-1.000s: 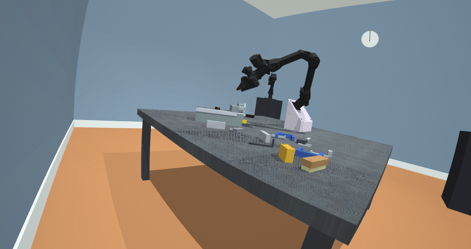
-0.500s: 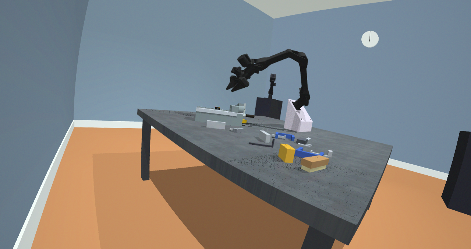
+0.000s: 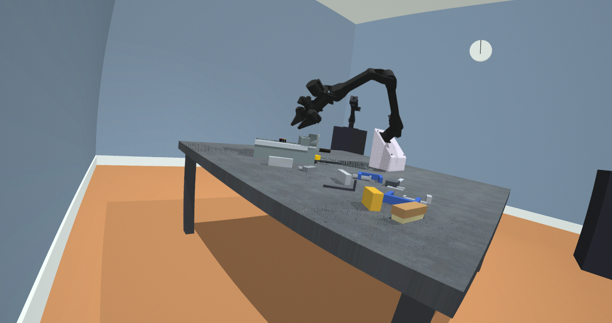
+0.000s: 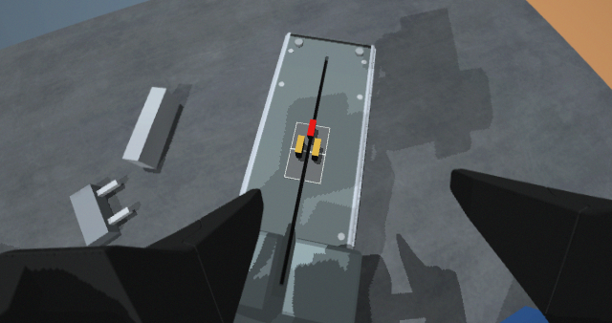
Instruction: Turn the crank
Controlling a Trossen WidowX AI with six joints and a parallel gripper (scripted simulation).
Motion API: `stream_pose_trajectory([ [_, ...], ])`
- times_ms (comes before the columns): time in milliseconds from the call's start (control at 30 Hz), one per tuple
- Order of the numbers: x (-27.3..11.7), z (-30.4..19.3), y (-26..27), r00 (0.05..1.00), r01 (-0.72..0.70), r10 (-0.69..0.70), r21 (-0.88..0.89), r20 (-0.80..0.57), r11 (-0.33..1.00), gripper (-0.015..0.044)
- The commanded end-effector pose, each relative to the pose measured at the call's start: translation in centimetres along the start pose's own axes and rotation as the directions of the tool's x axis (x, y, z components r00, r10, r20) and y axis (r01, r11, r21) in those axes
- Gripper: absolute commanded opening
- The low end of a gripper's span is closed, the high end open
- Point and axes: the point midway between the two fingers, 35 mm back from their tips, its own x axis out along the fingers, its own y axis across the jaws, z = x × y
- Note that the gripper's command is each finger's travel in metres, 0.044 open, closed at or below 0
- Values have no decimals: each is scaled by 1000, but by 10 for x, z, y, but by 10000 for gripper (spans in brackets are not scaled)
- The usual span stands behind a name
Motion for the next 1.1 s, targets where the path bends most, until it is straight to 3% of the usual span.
stream_pose_trajectory([
  [0, 0, -1, -1, 1000, 4, -4, 5, 2, 1000, 440],
  [300, -1, 0, -1, 1000, 4, -4, 5, 2, 1000, 440],
  [533, -39, 31, -6, 1000, 2, -2, 0, 2, 1000, 440],
  [1067, -78, -5, 37, 998, 54, -59, 135, 35, 989, 440],
])
